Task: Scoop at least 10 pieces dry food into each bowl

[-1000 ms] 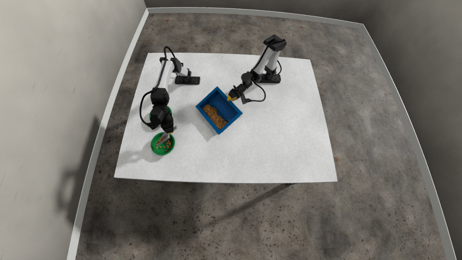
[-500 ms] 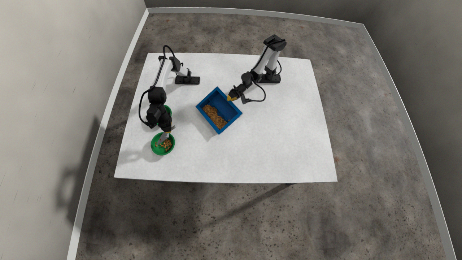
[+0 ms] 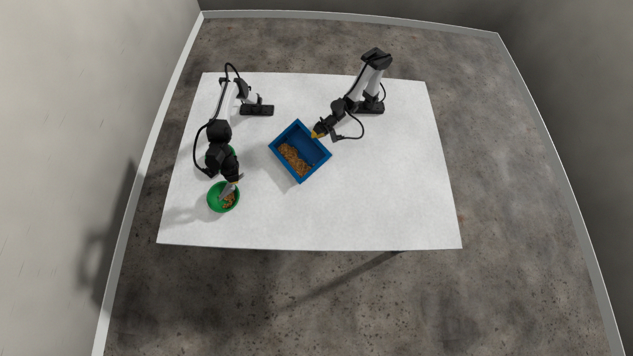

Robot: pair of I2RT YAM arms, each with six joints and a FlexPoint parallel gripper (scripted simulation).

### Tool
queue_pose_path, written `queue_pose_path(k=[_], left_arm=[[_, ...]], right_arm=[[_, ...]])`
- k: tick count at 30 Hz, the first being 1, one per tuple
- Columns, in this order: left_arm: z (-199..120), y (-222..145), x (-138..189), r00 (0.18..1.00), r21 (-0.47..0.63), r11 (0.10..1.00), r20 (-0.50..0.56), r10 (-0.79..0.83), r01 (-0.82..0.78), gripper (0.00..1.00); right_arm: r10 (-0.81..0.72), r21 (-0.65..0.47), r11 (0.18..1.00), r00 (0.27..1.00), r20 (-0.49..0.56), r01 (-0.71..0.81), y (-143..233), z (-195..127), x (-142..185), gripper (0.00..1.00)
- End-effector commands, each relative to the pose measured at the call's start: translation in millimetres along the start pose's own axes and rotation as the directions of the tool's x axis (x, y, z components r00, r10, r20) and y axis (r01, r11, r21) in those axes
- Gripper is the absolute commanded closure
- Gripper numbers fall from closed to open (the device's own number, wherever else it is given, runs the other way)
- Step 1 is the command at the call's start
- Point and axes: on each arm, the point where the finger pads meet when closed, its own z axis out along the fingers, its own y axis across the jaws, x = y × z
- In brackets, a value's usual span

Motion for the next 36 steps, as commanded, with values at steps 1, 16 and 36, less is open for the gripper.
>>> queue_pose_path(k=[1, 16, 36], left_arm=[[0, -30, 4, 1.000, 0.086, 0.996, -0.017, 0.024, -0.022, 1.00], [0, -30, 4, 1.000, 0.086, 0.996, -0.017, 0.024, -0.022, 1.00], [0, -30, 4, 1.000, 0.086, 0.996, -0.017, 0.024, -0.022, 1.00]], right_arm=[[0.024, 0.021, 0.999, 0.999, 0.032, -0.025, -2, 4, -15, 1.00], [0.013, 0.021, 1.000, 0.999, 0.047, -0.014, 0, 1, -12, 1.00], [0.014, 0.044, 0.999, 0.999, 0.053, -0.017, -4, 6, -13, 1.00]])
